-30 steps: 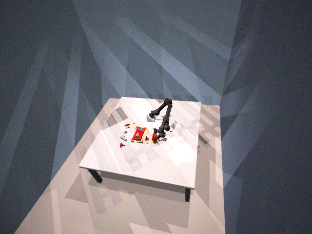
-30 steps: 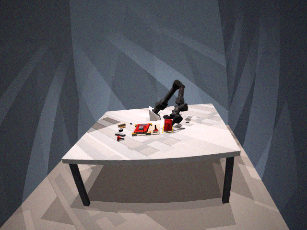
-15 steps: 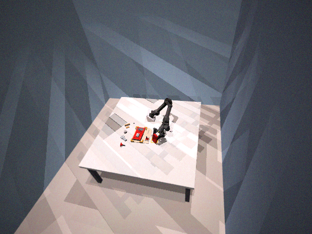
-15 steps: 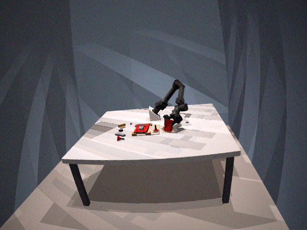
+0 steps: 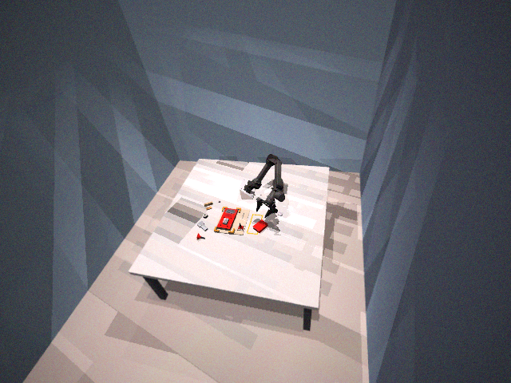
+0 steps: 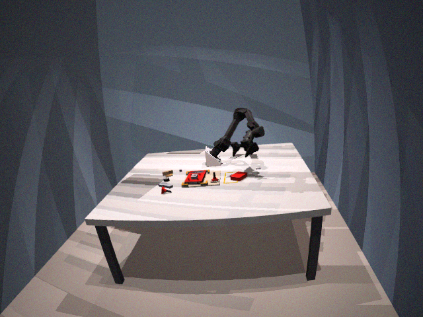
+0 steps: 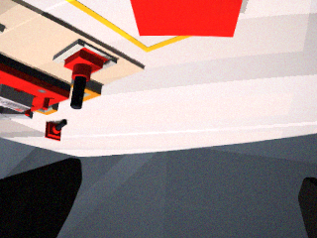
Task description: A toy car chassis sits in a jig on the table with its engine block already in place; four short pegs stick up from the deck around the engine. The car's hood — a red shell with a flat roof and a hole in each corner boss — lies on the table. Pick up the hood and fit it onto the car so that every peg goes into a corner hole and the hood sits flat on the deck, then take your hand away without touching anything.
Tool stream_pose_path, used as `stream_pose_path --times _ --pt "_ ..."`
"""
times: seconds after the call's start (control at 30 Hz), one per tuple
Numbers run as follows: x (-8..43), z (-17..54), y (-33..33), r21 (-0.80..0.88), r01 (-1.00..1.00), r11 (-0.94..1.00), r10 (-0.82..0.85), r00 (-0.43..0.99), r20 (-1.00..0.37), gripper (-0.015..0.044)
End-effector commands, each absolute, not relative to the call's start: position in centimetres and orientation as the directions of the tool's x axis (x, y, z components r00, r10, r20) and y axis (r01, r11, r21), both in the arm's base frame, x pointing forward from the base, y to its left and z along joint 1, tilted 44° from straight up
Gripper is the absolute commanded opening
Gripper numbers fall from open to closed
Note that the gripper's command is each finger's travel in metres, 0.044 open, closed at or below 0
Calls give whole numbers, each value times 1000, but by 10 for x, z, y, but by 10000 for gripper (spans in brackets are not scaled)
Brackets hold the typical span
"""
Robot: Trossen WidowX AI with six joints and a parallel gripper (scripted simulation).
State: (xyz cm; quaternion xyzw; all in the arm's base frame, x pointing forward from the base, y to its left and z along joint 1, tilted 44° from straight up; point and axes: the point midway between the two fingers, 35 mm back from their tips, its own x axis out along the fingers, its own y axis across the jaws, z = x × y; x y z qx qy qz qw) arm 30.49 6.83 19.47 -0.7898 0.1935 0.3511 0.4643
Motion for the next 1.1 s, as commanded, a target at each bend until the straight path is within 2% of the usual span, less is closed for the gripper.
stream_pose_path --times 0.0,0.23,0.43,0.5,0.63,0.73,0.87,1.07 --pt "304 185 68 -575 -651 -495 11 657 -754 440" --pt "304 185 68 -575 -651 -495 11 657 -754 440" --pt "304 185 68 -575 -651 -495 11 657 -754 282" --pt "305 183 68 -581 -678 -450 21 643 -766 335" --pt "308 173 71 -562 -810 -166 83 557 -826 440" --pt "310 166 73 -481 -874 72 136 486 -863 440" --pt "312 158 76 -293 -878 378 213 391 -896 440" --pt "316 149 78 86 -675 733 340 254 -905 440"
